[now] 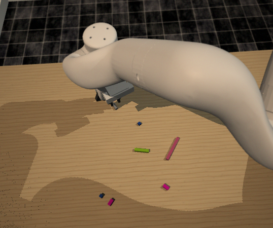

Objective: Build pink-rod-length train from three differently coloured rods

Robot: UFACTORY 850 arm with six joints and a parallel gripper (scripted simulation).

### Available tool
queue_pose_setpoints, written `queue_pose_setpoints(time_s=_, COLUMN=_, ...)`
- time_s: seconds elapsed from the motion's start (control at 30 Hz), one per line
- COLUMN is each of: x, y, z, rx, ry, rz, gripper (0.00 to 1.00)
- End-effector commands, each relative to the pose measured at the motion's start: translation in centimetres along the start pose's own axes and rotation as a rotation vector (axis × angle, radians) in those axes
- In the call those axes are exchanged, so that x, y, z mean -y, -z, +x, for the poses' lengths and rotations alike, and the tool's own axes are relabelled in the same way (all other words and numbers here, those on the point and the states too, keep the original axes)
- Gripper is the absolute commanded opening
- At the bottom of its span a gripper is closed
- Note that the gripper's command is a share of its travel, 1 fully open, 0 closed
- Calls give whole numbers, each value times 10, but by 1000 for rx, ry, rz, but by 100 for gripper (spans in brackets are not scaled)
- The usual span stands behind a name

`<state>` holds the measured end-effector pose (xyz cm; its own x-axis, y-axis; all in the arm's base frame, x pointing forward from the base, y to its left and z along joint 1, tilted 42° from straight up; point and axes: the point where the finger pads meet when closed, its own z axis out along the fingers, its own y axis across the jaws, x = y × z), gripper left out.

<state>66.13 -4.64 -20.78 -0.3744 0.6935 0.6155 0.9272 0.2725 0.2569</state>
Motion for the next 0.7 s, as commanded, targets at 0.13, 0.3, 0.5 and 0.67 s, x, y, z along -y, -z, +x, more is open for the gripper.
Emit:
queue_pose_setpoints(time_s=0.13, x=-1, y=-11, z=-1, rx=1, ry=1, rz=-2, gripper=24)
queue_pose_setpoints(time_s=0.3, x=-1, y=-17, z=-1, rx=1, ry=1, rz=-2, gripper=24)
queue_pose_setpoints(time_s=0.5, x=-1, y=-23, z=-1, rx=1, ry=1, rz=-2, gripper=24)
queue_pose_setpoints(time_s=0.67, x=-1, y=-27, z=-1, rx=1, ry=1, rz=-2, gripper=24)
